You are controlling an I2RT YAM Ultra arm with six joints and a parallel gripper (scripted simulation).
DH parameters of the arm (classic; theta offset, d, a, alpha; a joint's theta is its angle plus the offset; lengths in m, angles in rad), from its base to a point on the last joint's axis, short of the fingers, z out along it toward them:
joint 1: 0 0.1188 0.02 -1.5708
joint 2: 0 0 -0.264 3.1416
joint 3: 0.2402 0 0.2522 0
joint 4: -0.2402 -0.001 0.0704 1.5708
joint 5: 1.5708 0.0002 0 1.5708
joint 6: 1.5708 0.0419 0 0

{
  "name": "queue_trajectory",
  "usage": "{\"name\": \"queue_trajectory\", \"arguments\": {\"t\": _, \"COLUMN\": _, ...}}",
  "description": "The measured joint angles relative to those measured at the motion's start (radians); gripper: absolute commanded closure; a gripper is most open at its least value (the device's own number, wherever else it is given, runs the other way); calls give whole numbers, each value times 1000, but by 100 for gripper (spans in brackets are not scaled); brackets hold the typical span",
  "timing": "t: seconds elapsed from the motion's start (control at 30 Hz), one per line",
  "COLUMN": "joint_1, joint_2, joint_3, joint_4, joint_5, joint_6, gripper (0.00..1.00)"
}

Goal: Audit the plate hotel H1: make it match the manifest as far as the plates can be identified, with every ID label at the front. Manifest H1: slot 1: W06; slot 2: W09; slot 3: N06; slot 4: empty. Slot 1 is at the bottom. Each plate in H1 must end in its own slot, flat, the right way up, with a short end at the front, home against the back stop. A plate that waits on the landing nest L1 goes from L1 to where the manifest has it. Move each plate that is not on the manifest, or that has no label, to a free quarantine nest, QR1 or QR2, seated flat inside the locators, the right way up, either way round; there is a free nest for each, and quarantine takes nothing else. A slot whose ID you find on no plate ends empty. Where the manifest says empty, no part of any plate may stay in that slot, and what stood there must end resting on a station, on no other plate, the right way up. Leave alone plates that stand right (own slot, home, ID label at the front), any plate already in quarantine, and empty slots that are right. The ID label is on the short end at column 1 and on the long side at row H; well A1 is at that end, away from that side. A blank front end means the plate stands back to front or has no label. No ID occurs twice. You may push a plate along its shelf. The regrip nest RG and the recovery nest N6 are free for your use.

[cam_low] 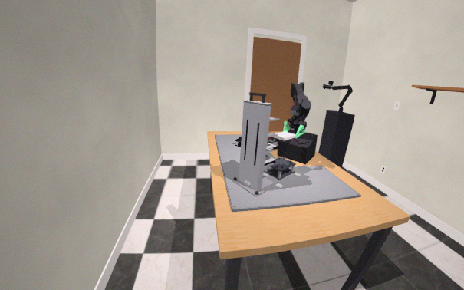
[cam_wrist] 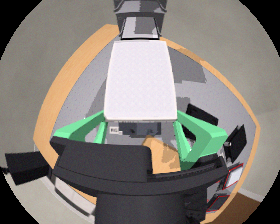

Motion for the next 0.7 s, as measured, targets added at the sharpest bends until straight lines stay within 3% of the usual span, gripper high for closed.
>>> {"name": "queue_trajectory", "arguments": {"t": 0.7, "joint_1": -7, "joint_2": 14, "joint_3": -32, "joint_4": 52, "joint_5": -6, "joint_6": -5, "gripper": 14}}
